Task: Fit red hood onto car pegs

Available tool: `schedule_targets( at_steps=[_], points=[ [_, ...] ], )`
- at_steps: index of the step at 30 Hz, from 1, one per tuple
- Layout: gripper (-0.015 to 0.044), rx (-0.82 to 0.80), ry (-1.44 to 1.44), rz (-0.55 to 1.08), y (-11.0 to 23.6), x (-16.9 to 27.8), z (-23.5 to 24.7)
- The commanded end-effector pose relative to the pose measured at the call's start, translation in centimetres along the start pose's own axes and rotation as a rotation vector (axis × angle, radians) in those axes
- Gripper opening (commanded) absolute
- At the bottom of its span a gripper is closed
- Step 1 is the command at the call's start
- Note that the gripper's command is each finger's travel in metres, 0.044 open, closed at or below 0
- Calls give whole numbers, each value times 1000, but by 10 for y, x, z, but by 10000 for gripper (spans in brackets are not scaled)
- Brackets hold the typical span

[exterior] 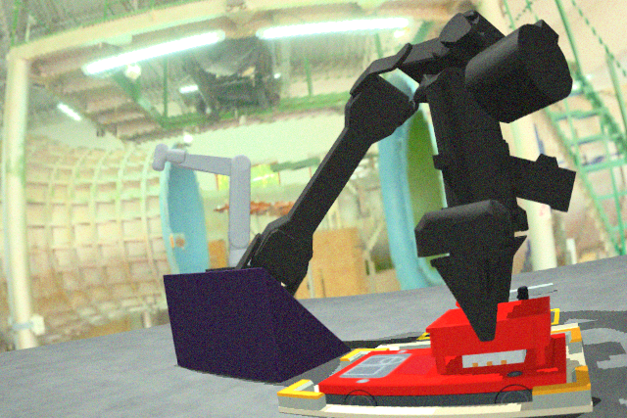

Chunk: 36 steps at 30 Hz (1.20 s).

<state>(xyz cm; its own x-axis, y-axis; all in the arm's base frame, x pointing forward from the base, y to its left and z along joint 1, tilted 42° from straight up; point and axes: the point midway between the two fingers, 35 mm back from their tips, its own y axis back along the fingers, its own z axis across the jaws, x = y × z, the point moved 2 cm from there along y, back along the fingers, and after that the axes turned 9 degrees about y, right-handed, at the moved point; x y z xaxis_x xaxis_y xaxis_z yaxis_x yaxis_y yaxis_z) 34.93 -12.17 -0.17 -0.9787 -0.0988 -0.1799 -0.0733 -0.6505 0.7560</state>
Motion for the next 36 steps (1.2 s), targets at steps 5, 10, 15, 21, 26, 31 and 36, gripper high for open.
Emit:
schedule_targets(
  at_steps=[5, 10, 15, 21, 26, 31, 36],
  points=[
    [0, 0, 3, 2, -1, 0, 0],
    [0, 0, 3, 2, -3, 0, 0],
    [0, 0, 3, 2, -5, 0, 0],
    [0, -1, 3, 1, -7, 0, 0],
    [0, -1, 3, 1, -9, 0, 0],
    [0, -1, 3, 1, -11, 0, 0],
    [0, -2, 2, 1, -13, 0, 0]
  ],
)
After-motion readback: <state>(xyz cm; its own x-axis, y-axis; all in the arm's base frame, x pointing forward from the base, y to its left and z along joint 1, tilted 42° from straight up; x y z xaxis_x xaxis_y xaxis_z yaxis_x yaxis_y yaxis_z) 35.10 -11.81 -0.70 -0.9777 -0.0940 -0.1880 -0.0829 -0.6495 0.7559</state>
